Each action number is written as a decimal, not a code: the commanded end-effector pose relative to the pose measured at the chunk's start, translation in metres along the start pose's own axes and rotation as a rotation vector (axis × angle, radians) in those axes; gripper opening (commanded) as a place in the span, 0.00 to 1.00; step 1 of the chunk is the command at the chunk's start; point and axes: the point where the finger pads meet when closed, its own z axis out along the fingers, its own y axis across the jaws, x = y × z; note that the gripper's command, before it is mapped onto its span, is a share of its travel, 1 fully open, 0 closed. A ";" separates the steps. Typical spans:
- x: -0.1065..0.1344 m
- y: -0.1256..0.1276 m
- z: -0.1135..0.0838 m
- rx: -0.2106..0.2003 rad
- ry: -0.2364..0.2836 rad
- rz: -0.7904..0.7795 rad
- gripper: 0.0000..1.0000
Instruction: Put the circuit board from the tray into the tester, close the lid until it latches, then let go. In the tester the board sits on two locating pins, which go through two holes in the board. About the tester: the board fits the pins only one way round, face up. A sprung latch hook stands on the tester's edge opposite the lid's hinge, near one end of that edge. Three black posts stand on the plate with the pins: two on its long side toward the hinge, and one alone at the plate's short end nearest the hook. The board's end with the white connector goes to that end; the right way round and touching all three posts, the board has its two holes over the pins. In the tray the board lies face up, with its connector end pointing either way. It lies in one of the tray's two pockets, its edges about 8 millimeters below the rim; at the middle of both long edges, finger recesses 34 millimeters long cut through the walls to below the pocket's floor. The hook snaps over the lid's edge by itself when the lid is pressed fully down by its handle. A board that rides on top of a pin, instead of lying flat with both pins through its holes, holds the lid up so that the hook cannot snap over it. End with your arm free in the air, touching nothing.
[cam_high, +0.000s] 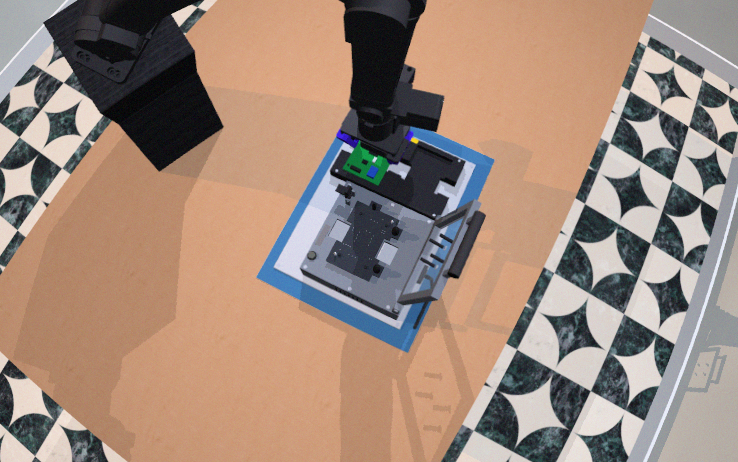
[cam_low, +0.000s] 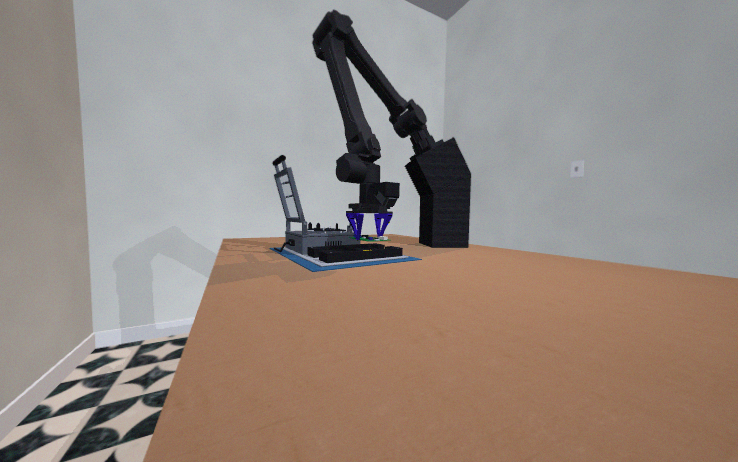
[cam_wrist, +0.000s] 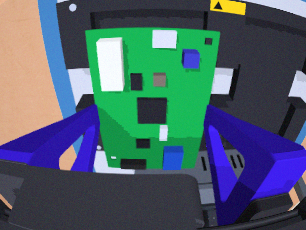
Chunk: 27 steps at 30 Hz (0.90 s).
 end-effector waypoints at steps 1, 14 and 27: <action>-0.011 -0.003 -0.017 0.015 -0.014 -0.013 0.72; -0.011 -0.003 -0.044 0.016 -0.015 -0.011 0.72; -0.010 -0.003 -0.073 0.017 -0.015 -0.011 0.72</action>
